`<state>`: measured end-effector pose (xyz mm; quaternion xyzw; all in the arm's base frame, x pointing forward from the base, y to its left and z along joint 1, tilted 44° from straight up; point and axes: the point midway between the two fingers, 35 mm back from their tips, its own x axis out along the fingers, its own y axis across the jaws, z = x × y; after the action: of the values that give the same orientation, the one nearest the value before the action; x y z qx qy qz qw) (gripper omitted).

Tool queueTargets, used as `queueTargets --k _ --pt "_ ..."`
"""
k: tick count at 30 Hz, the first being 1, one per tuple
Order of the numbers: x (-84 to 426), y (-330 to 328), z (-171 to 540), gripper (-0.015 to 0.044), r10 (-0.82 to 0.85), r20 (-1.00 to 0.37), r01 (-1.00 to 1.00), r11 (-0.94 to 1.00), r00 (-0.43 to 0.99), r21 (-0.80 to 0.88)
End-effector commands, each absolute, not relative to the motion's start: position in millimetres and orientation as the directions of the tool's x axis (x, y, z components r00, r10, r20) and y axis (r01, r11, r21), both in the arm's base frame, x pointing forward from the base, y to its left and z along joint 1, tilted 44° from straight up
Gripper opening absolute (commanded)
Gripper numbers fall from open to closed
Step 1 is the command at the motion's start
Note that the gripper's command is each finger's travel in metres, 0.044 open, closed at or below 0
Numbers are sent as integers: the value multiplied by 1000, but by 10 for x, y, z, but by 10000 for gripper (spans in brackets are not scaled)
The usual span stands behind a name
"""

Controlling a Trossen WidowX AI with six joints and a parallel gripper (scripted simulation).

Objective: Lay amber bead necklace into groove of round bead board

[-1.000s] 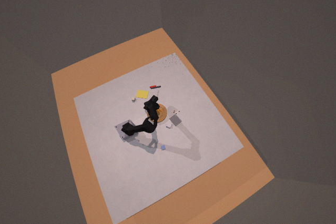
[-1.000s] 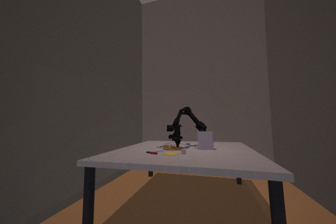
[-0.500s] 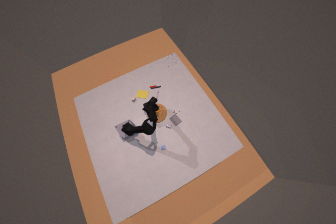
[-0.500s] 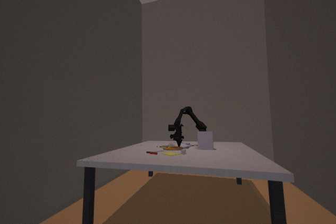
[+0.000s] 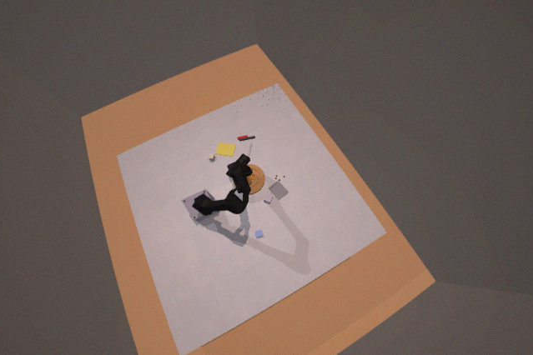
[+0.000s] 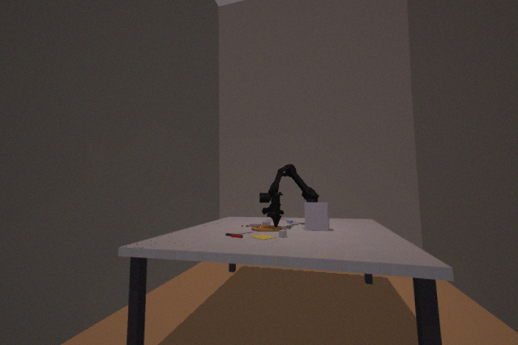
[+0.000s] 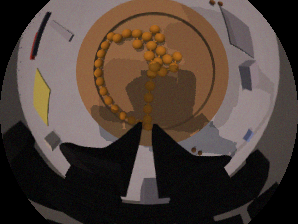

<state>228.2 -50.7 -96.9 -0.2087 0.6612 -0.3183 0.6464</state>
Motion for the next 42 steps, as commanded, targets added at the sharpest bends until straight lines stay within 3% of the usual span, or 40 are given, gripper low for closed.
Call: queueTargets --k 1,12,40,42 --pt "2284 -506 -968 157 -687 -722 136 710 -77 -690" --pt "2277 -498 -954 440 -689 -721 131 710 -79 -692" --pt "2280 -473 -928 440 -690 -720 131 709 -81 -694" --pt "2300 -445 -902 387 -689 -720 151 706 -80 -692"
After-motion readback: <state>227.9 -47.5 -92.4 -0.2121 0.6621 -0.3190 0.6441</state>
